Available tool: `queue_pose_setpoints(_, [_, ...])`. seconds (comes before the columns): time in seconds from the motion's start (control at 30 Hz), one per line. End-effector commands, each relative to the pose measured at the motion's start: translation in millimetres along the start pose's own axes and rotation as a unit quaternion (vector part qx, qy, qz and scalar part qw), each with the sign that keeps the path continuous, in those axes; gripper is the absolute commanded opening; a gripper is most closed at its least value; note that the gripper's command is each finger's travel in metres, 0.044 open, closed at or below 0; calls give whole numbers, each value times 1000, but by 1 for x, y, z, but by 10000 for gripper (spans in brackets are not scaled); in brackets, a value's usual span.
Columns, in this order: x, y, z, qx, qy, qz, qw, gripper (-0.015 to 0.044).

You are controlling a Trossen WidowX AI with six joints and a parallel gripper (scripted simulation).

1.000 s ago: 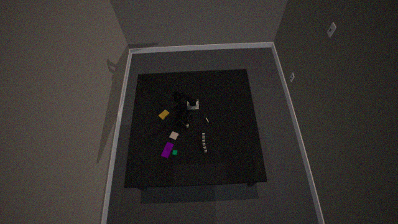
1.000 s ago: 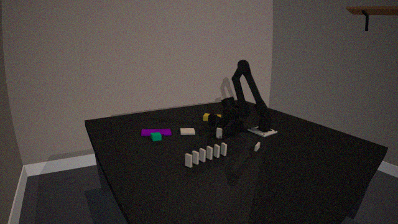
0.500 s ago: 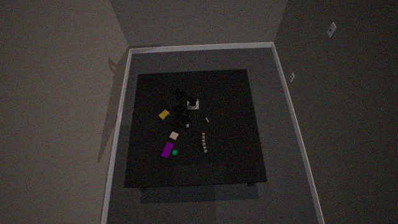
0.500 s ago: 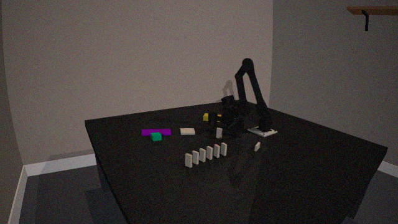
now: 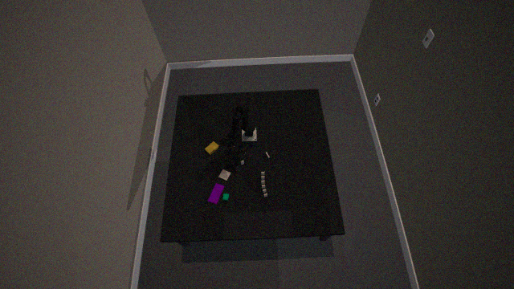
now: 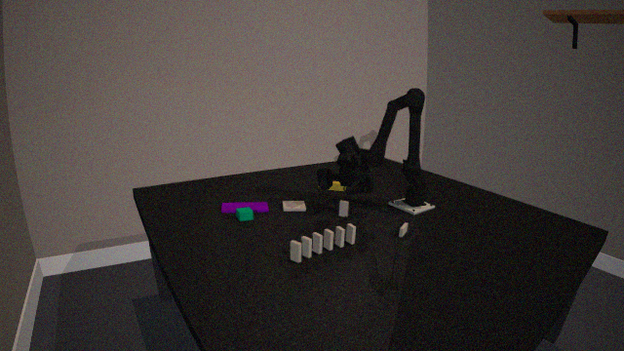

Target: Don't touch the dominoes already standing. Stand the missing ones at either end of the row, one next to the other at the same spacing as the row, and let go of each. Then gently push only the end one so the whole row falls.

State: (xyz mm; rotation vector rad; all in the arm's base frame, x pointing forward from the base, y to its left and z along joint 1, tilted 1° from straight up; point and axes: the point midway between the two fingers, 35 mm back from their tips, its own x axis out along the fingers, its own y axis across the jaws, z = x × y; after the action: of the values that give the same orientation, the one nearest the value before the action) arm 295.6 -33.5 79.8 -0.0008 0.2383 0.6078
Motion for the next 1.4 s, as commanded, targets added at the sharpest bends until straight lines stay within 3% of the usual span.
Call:
queue_pose_setpoints(0.0, [32,-26,2,37,116,-30,992,440])
queue_pose_setpoints(0.2, [50,-21,4,53,309,-43,949,440])
queue_pose_setpoints(0.4, [49,-12,23,8,421,-52,905,440])
queue_pose_setpoints(0.73, [7,25,47,-43,593,-24,803,440])
queue_pose_setpoints(0.87, [-4,32,51,-51,622,-13,781,440])
queue_pose_setpoints(1.37, [-4,32,50,-51,622,-13,781,440])
